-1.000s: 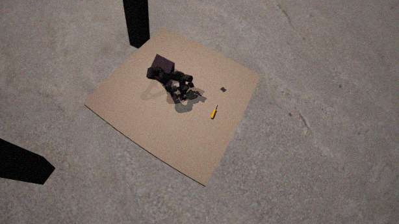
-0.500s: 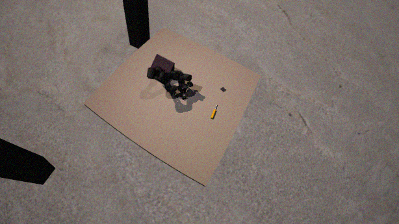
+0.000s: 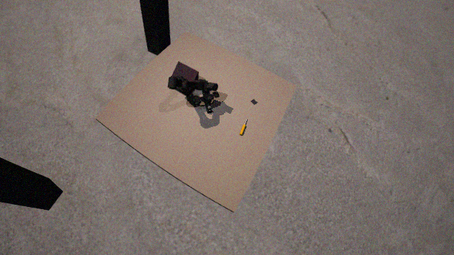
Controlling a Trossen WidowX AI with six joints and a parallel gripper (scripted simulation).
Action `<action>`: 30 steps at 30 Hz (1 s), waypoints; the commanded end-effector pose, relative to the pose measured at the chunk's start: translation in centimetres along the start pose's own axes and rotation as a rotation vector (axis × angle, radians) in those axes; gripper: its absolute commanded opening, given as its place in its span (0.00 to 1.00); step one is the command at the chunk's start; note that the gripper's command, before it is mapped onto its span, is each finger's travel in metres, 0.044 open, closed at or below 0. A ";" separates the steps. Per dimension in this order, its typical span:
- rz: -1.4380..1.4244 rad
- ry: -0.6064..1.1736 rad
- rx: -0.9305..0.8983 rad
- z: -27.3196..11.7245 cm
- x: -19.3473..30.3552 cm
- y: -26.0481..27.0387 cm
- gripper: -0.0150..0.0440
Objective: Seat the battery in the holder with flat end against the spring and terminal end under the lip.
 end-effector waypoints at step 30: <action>0.002 0.225 0.006 1.4 -2.0 0.7 0.38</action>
Point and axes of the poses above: the point midway between the two fingers, 35 mm back from their tips, its own z axis out along the fingers, its own y axis across the jaws, x = y × z, the point moved 8 cm from there along -z, back along the fingers, and after that the axes turned 3 degrees about z, right-handed, at the moved point
